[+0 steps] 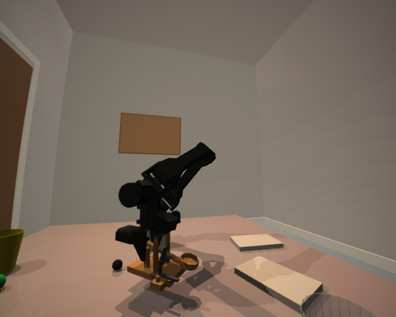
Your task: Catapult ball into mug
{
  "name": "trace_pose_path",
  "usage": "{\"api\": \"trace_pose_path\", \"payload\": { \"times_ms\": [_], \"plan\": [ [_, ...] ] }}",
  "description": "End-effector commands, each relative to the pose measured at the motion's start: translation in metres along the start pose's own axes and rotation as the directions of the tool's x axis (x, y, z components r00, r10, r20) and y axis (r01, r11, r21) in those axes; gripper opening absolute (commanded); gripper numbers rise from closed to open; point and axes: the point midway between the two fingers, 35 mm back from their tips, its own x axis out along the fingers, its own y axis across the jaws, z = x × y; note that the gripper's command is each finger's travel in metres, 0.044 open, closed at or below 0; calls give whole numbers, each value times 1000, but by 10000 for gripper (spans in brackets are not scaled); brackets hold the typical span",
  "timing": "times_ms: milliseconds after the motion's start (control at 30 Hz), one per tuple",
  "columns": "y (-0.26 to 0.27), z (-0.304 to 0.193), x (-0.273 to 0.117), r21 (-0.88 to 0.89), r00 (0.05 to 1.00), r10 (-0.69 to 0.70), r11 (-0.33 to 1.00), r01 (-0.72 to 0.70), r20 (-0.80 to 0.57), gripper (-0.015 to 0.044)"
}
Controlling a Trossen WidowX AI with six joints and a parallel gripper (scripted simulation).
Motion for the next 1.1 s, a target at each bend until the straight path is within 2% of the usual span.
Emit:
{"api": "trace_pose_path", "payload": {
  "times_ms": [0,200,533,1067],
  "plan": [
    [-17,-14,-5,-121,1000,-17,993,18,10,0],
    [-41,-37,-3,-298,1000,-14,954,18,14,0],
    [-45,-37,0,-305,1000,-14,952,18,14,0],
    [-47,-36,26,-305,1000,-15,952,18,14,0]
  ]
}}
